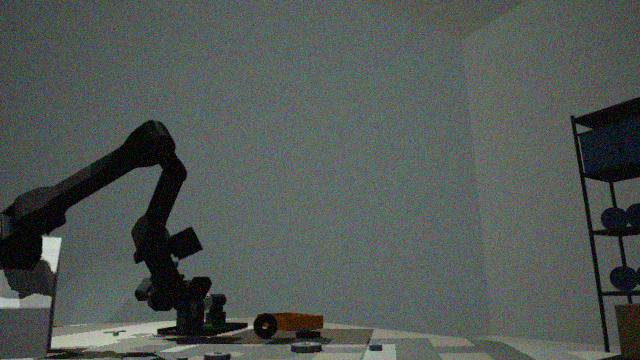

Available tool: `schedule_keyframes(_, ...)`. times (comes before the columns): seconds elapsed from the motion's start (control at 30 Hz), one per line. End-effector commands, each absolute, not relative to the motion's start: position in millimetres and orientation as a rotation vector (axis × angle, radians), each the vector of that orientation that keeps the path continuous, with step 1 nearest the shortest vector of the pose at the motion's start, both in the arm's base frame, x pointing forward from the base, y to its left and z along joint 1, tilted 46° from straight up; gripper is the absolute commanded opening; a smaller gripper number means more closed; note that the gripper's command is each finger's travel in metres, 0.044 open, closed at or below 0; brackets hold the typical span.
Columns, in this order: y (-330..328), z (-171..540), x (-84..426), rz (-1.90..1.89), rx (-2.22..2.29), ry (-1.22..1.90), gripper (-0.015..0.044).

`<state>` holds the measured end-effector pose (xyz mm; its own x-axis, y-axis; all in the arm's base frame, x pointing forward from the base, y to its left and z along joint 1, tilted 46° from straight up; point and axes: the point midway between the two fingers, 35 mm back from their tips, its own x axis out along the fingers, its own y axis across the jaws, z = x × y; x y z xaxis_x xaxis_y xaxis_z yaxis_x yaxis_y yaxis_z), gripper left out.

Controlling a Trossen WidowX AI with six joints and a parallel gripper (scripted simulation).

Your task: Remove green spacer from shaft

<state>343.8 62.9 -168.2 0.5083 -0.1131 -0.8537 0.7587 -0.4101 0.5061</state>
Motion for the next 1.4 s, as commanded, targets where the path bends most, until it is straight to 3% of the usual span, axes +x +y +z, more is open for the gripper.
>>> schedule_keyframes(0.0,63.9,-168.9,344.4,-1.070,1.738,0.550,0.0000)
schedule_keyframes(1.2,67.0,-171.3,348.0,-1.070,1.739,0.550,0.0000)
schedule_keyframes(1.37,64.6,-169.9,345.6,-1.073,1.731,0.546,0.0131)
